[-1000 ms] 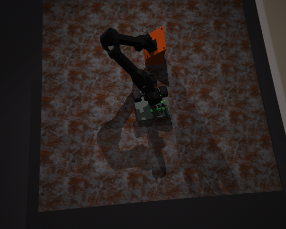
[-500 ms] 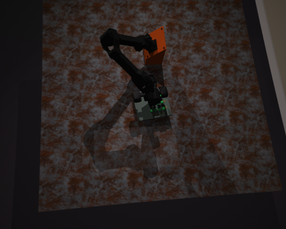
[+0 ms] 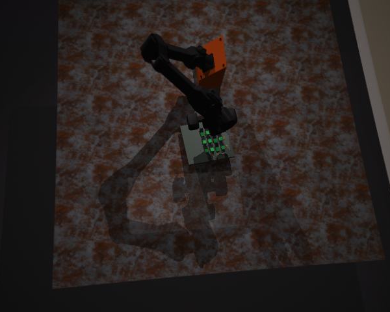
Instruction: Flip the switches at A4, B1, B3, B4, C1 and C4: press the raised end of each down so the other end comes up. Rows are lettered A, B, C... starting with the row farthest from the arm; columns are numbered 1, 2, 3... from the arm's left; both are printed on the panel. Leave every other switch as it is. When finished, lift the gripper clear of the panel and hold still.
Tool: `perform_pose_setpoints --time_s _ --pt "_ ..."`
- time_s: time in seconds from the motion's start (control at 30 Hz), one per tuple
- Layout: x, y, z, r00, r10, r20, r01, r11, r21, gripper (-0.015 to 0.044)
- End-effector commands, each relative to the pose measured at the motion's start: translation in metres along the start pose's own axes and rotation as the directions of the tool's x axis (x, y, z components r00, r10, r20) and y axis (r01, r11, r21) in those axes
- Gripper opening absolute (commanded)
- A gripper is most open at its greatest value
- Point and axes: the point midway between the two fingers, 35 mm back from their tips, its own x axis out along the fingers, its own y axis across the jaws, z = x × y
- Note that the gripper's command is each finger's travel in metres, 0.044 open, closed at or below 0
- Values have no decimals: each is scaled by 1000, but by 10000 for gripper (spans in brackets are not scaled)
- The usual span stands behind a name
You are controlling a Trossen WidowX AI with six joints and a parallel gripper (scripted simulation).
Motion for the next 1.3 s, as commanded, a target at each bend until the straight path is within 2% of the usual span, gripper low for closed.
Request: perform_pose_setpoints --time_s 0.0,0.2,0.33,1.27 --pt "2 42 -21 1000 1 -17 -1 999 -34 0" --pt "5 45 -22 1000 0 -19 -1 999 -34 0" --pt "37 45 -22 999 -2 -43 1 999 -33 0" --pt "61 44 -22 999 -3 -43 2 999 -33 0"
